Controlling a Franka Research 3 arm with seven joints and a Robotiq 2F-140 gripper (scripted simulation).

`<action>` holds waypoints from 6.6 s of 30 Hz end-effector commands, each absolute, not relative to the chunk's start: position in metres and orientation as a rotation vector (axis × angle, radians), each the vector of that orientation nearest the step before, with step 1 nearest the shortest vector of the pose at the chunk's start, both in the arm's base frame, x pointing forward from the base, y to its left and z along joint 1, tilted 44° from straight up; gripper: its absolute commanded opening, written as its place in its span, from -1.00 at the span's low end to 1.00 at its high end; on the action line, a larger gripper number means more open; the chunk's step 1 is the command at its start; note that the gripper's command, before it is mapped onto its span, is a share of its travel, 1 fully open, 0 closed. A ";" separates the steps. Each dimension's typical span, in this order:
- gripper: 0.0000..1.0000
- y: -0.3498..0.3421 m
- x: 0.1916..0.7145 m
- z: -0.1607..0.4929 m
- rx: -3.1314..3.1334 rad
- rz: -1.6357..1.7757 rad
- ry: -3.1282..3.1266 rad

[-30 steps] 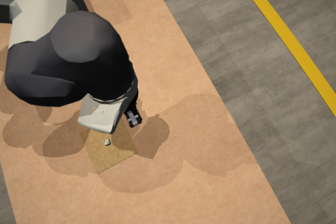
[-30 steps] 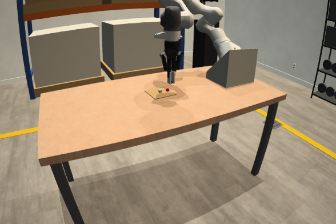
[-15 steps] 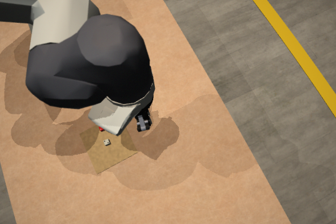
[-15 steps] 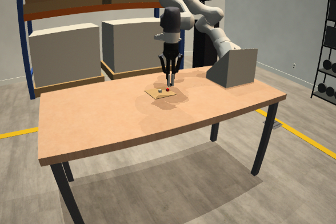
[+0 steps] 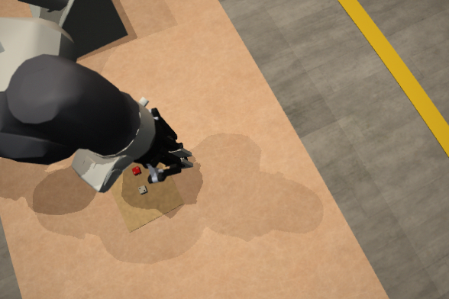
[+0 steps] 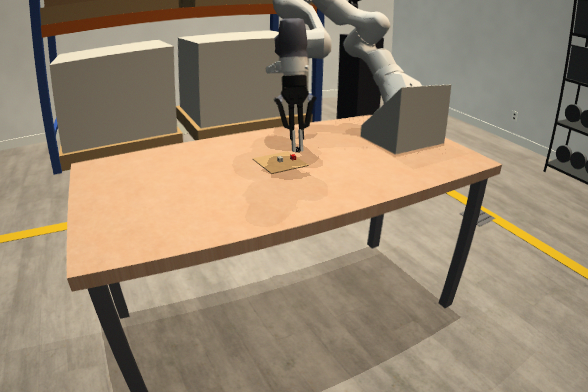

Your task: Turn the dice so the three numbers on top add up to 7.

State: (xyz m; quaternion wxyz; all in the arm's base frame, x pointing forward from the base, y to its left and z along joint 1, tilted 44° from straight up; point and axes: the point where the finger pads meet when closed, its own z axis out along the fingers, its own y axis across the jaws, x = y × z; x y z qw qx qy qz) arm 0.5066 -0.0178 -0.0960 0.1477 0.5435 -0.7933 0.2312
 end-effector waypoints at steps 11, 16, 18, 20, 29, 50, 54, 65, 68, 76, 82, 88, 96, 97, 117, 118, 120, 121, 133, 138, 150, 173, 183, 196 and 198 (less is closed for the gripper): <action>-0.87 -0.005 0.515 -0.101 1.850 0.415 -2.561; -0.87 -0.007 0.515 -0.100 1.912 0.338 -2.618; -0.87 -0.007 0.515 -0.099 1.921 0.326 -2.626; -0.87 -0.009 0.514 -0.098 1.970 0.261 -2.670; -0.87 -0.014 0.512 -0.095 2.113 0.052 -2.792; -0.87 -0.024 0.511 -0.102 2.158 -0.023 -2.826; -0.87 -0.032 0.510 -0.111 2.158 -0.023 -2.826; -0.87 -0.062 0.508 -0.143 2.158 -0.023 -2.826; -0.87 -0.063 0.508 -0.145 2.158 -0.023 -2.826; -0.87 -0.069 0.508 -0.152 2.158 -0.023 -2.826; -0.87 -0.069 0.508 -0.152 2.158 -0.023 -2.826; -0.87 -0.069 0.508 -0.152 2.158 -0.023 -2.826; -0.87 -0.069 0.508 -0.152 2.158 -0.023 -2.826; -0.87 -0.069 0.508 -0.152 2.158 -0.023 -2.826; -0.87 -0.069 0.508 -0.152 2.158 -0.023 -2.826; -0.87 -0.069 0.508 -0.152 2.158 -0.023 -2.826; -0.87 -0.070 0.508 -0.152 2.158 -0.023 -2.826; -0.87 -0.070 0.508 -0.153 2.158 -0.023 -2.826; -0.87 -0.075 0.507 -0.158 2.158 -0.023 -2.826; -0.87 -0.076 0.507 -0.159 2.158 -0.023 -2.826; -0.87 -0.077 0.507 -0.160 2.158 -0.023 -2.826; -0.87 -0.077 0.507 -0.160 2.158 -0.023 -2.826; -0.82 -0.077 0.507 -0.160 2.158 -0.023 -2.826; -0.63 -0.077 0.507 -0.160 2.158 -0.023 -2.826; -0.63 -0.077 0.507 -0.160 2.158 -0.023 -2.826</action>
